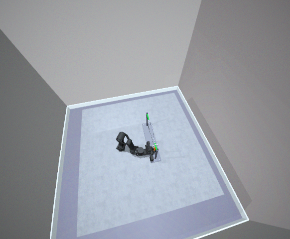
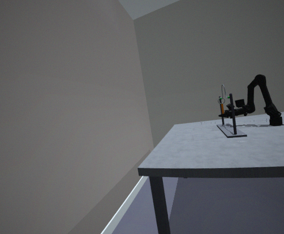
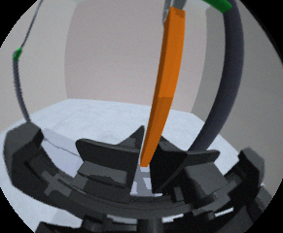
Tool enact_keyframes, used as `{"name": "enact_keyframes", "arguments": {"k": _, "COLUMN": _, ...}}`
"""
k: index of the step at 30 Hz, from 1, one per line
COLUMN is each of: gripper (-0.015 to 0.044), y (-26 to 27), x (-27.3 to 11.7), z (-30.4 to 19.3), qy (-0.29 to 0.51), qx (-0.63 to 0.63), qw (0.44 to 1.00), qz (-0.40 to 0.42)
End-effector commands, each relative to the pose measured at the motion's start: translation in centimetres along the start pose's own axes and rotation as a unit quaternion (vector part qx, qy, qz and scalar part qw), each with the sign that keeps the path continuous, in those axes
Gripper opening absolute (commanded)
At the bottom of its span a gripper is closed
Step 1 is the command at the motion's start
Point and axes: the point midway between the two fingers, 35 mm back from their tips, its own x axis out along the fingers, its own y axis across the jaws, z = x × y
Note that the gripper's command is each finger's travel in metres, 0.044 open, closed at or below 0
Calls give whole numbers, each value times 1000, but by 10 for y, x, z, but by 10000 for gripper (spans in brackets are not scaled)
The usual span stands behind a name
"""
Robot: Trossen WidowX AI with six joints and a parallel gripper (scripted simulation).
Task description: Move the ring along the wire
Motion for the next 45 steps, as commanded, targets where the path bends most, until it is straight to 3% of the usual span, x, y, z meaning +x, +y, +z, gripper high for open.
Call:
{"name": "enact_keyframes", "arguments": {"k": 1, "gripper": -76, "y": 0, "x": 0, "z": 0, "qy": 0, "qx": 0, "qw": 1000, "qz": 0}}
{"name": "enact_keyframes", "arguments": {"k": 4, "gripper": -150, "y": 0, "x": 0, "z": 0, "qy": 0, "qx": 0, "qw": 1000, "qz": 0}}
{"name": "enact_keyframes", "arguments": {"k": 45, "gripper": -150, "y": -1, "x": -1, "z": 18, "qy": -1, "qx": 0, "qw": 1000, "qz": -4}}
